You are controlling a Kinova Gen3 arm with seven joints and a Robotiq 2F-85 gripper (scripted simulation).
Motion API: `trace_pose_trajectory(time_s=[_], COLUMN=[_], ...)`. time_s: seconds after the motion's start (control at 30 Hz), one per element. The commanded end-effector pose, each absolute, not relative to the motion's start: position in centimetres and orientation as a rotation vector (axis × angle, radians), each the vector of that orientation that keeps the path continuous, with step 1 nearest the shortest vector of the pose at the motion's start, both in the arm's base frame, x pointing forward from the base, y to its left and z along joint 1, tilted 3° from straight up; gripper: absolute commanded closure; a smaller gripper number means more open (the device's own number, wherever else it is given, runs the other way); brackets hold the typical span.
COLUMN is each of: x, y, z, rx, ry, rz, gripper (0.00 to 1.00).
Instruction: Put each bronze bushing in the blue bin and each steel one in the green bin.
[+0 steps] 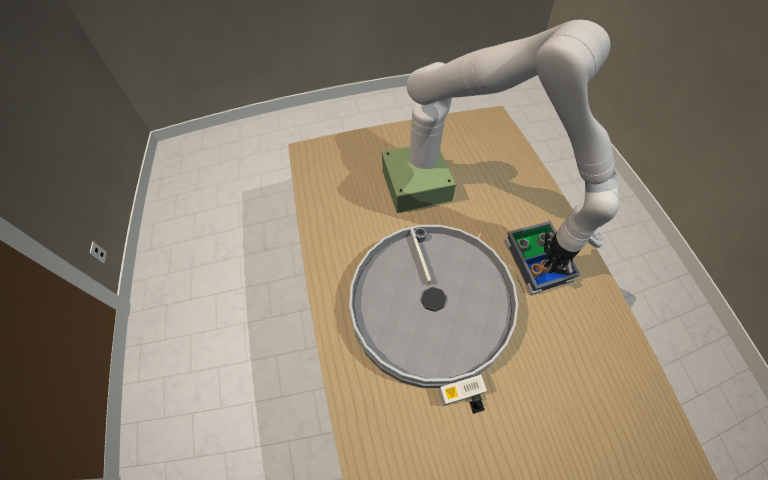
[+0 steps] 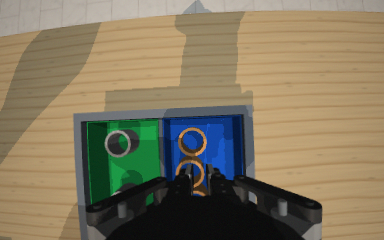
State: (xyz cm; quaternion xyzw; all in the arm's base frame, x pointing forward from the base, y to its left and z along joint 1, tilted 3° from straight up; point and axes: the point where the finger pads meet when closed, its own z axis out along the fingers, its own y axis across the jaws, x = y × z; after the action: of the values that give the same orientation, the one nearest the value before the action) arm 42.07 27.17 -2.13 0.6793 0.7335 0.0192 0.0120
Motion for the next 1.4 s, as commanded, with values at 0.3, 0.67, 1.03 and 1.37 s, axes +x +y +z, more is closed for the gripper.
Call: trace_pose_trajectory(time_s=[0.3,0.67,1.03,1.37], x=[42.16,42.14,42.14,42.13], y=[27.22,27.21,27.21,27.21], z=[-1.74,-1.37,-1.24,-0.95], rx=[2.117,2.117,2.117,2.117], ry=[2.286,2.286,2.286,2.286], rz=[0.065,0.065,0.065,0.065], gripper=[0.84,0.84,0.84,0.84])
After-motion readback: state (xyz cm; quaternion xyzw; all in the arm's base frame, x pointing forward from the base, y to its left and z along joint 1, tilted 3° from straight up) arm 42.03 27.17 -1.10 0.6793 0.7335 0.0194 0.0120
